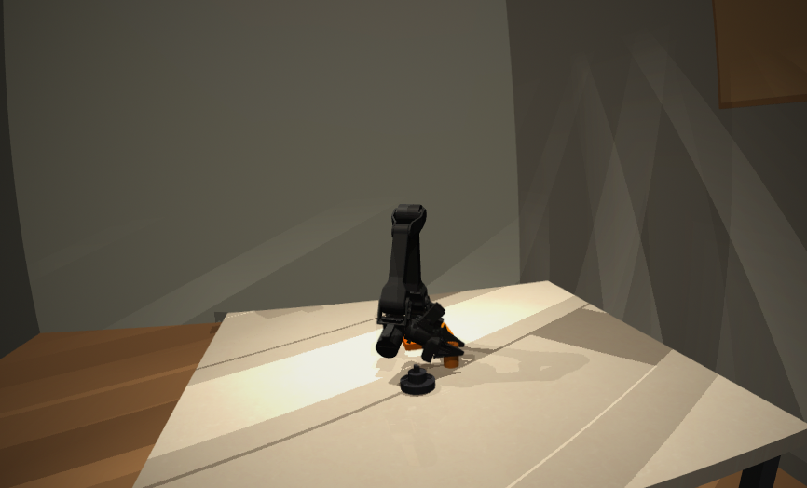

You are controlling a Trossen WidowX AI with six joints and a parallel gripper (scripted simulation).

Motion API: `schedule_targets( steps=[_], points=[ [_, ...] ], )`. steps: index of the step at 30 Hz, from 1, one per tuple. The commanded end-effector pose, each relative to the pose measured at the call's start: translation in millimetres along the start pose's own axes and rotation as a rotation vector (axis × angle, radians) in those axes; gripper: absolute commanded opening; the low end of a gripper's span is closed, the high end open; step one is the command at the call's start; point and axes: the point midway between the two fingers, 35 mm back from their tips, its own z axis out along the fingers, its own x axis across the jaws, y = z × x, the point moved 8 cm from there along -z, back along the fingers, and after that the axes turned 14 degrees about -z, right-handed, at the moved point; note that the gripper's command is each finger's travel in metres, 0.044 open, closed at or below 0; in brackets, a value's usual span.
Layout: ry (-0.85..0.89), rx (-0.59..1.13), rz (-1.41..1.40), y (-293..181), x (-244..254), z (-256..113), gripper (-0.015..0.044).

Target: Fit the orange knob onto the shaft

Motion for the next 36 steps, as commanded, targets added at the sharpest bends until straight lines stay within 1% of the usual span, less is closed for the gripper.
schedule_targets(
  steps=[1, 5, 12, 17, 19, 23, 28, 30, 33, 36],
  points=[
    [-0.001, -0.002, 0.0, 0, 0, 0, 0.026],
    [-0.001, -0.002, 0.0, 0, 0, 0, 0.026],
    [-0.001, -0.002, 0.0, 0, 0, 0, 0.044],
    [-0.001, -0.002, 0.0, 2, -1, -1, 0.044],
    [-0.001, -0.001, -0.001, 19, -8, -9, 0.044],
    [0.0, 0.0, -0.001, 69, -18, -30, 0.044],
    [0.014, 0.011, 0.003, 73, -19, -30, 0.044],
    [0.118, 0.102, 0.028, 78, -21, -23, 0.044],
    [0.303, 0.354, 0.067, 94, -26, -11, 0.044],
    [0.391, 0.637, 0.072, 114, -31, -1, 0.044]
  ],
)
